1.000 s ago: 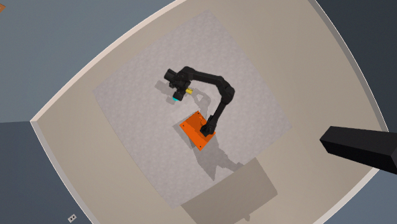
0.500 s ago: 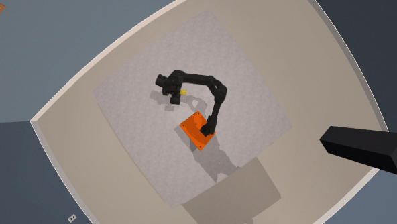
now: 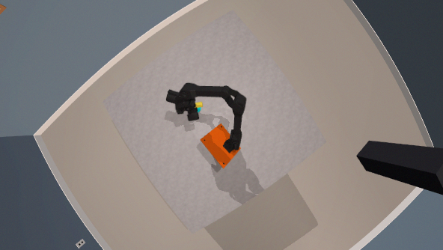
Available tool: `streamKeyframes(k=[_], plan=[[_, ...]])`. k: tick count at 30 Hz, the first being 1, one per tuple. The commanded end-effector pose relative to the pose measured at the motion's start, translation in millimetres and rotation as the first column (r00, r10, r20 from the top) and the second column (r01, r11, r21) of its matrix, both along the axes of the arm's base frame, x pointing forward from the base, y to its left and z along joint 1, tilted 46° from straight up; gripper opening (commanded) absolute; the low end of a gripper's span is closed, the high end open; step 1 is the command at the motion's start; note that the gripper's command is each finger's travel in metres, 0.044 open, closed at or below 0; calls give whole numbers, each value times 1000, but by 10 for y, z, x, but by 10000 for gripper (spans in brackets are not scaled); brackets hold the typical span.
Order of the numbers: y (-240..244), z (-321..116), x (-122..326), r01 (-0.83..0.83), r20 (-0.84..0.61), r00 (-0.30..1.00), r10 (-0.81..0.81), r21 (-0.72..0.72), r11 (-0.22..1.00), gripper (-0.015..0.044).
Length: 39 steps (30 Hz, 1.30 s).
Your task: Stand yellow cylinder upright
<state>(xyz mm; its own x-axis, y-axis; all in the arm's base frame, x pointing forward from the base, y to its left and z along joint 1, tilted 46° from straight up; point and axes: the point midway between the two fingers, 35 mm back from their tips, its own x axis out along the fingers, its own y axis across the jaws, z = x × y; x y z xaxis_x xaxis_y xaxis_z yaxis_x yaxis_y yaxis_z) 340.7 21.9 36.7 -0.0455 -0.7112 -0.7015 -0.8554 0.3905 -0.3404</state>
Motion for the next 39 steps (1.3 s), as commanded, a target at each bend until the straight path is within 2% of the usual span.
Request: streamKeyframes(k=[1, 39], plan=[[16, -5, 16, -7, -8, 1000, 7, 15, 1000, 105], [-105, -206, -110, 59, -47, 998, -47, 288, 956, 105]])
